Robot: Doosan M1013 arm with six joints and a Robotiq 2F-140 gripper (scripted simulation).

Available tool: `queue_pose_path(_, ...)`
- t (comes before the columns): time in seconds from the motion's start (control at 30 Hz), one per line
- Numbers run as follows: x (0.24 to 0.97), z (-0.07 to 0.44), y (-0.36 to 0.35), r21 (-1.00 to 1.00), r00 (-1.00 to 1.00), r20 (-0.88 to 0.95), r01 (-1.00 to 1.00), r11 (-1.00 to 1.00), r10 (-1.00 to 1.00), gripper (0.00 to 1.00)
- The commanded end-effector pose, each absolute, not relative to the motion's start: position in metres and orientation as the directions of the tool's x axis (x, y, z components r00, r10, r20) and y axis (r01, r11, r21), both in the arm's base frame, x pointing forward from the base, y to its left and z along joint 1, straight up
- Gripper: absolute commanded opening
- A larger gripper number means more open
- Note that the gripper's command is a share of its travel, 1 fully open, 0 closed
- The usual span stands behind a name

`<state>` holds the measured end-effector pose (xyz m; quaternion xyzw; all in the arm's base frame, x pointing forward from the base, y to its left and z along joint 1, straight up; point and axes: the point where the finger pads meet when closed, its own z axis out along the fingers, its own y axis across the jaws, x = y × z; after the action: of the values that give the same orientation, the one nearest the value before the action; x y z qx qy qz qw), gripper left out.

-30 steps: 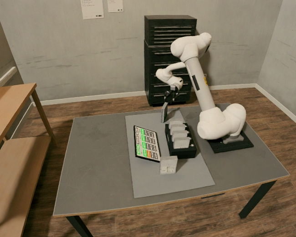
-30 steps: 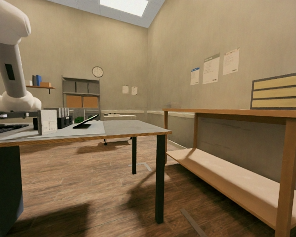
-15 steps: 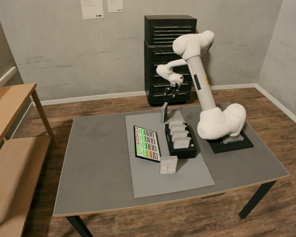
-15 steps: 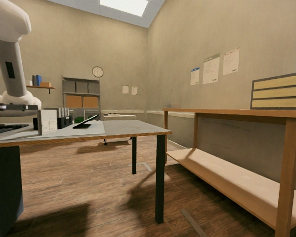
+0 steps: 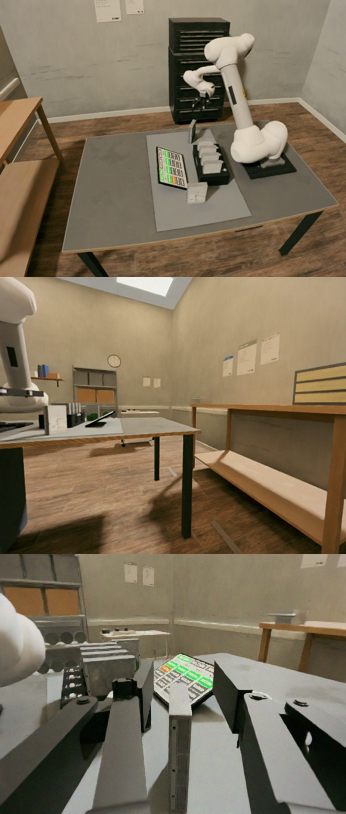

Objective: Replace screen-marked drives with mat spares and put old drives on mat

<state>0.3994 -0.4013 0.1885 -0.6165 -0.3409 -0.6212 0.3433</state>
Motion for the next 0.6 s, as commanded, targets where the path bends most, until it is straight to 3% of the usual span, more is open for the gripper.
queue_pose_path(0.0, 0.399, 0.196, -0.402, 0.001, -0.005, 1.000, 0.847, -0.532, -0.005, 0.40)
queue_pose_path(0.57, 0.399, 0.216, -0.402, 0.001, -0.005, 1.000, 0.847, -0.532, -0.005, 0.40)
